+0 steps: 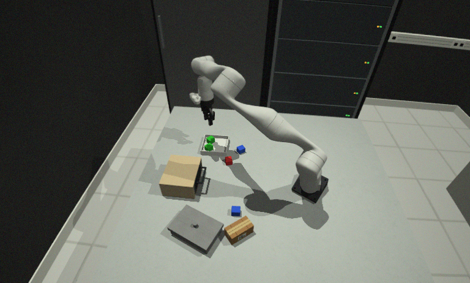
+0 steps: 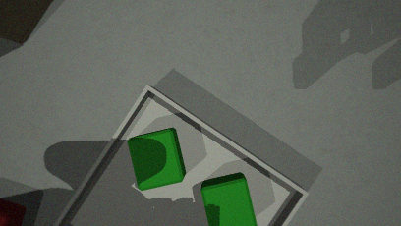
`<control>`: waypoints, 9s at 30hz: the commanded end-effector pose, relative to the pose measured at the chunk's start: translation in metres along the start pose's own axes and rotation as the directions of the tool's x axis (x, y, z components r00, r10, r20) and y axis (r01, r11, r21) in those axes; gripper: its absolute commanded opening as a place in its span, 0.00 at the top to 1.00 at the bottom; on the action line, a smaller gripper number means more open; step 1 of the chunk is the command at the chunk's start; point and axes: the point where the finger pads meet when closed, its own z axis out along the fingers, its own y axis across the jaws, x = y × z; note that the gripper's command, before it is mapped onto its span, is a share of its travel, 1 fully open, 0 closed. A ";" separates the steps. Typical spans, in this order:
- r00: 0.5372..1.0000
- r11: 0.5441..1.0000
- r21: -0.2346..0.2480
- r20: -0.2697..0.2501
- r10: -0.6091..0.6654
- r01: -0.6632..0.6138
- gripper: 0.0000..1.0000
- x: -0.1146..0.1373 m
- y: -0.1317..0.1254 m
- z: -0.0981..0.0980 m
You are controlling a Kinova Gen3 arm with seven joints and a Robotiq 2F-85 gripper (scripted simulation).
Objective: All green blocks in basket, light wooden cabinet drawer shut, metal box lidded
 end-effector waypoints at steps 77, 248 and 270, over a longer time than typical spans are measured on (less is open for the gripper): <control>-0.407 -0.407 0.013 -0.014 0.913 -0.913 0.39 0.138 -0.226 -0.003; -0.568 -0.568 0.029 0.003 0.823 -0.822 0.70 0.146 -0.242 0.082; -0.569 -0.569 0.029 0.003 0.822 -0.822 0.70 0.147 -0.242 0.082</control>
